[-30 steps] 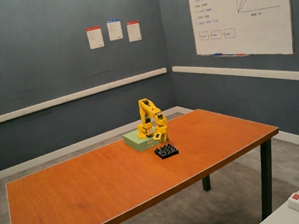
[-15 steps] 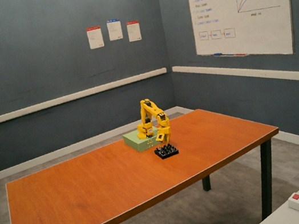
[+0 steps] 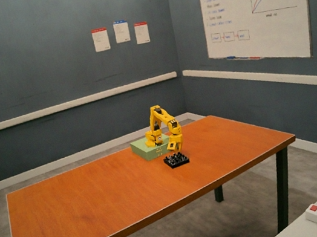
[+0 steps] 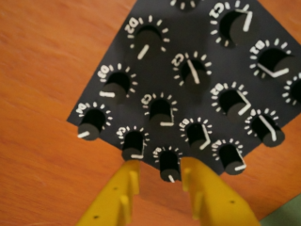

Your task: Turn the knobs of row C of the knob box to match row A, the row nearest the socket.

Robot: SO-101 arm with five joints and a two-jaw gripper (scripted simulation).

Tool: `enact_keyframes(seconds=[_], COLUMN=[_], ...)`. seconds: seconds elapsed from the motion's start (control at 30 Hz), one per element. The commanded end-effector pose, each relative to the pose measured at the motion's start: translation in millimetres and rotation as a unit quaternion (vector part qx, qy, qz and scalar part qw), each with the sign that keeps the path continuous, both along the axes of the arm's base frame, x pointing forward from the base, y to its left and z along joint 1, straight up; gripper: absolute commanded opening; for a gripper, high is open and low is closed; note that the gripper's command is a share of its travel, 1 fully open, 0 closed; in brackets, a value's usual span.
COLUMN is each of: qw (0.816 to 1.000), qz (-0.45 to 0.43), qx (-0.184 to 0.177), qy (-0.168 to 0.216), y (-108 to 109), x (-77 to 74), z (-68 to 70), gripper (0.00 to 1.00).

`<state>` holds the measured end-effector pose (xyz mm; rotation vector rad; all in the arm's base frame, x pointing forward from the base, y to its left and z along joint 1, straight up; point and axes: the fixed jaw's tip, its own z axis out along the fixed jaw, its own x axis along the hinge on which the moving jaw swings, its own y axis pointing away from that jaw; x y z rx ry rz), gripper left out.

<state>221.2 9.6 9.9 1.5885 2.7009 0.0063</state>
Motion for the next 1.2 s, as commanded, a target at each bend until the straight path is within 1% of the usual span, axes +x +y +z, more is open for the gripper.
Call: enact_keyframes(seconds=[0.0, 0.6, 1.17], qw=[1.0, 1.0, 1.0], qz=[-0.007, -0.007, -0.007], qx=[0.0, 0.0, 0.0], qy=[0.004, 0.004, 0.004], y=[-0.8, -0.8, -0.8], x=[0.1, 0.1, 0.2], z=[-0.6, -1.1, -12.4], gripper=[0.1, 0.1, 0.1])
